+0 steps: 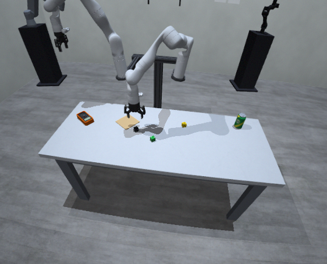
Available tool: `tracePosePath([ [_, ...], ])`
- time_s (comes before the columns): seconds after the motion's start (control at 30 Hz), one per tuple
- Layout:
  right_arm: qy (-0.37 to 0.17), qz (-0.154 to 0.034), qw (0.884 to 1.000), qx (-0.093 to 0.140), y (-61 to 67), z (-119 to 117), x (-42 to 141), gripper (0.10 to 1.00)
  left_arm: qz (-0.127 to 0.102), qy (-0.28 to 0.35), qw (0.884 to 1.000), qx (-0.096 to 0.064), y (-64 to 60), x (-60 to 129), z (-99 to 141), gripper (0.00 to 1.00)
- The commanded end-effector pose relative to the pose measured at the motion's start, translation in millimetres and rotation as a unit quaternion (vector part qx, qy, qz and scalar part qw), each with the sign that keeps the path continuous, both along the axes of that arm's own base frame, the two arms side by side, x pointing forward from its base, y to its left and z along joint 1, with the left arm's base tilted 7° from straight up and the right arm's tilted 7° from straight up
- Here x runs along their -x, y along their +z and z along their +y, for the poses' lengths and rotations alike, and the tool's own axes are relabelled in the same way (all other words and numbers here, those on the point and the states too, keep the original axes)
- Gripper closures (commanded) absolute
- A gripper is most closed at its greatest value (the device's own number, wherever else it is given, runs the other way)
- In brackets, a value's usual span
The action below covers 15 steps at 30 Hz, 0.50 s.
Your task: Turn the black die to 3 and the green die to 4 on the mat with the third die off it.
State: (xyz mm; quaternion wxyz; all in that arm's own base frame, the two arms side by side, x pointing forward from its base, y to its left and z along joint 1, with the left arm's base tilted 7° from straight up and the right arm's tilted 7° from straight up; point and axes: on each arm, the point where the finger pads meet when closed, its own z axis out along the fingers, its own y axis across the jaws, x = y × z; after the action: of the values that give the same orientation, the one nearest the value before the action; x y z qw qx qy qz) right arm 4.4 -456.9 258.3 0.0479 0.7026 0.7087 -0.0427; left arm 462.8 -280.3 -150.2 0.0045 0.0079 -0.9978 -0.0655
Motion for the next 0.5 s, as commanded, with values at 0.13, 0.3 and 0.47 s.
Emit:
tracePosePath([
  [0.13, 0.000, 0.000, 1.000, 0.001, 0.7, 0, 0.1, 0.099, -0.024, 0.116, 0.993, 0.000, -5.1, -2.3, 0, 0.001],
  [0.3, 0.000, 0.000, 1.000, 0.001, 0.7, 0, 0.1, 0.099, -0.036, 0.194, 0.980, 0.000, -8.9, -4.2, 1, 0.001],
  [0.47, 0.000, 0.000, 1.000, 0.001, 0.7, 0, 0.1, 0.099, -0.046, 0.251, 0.967, 0.001, -11.6, -6.0, 1, 0.001],
])
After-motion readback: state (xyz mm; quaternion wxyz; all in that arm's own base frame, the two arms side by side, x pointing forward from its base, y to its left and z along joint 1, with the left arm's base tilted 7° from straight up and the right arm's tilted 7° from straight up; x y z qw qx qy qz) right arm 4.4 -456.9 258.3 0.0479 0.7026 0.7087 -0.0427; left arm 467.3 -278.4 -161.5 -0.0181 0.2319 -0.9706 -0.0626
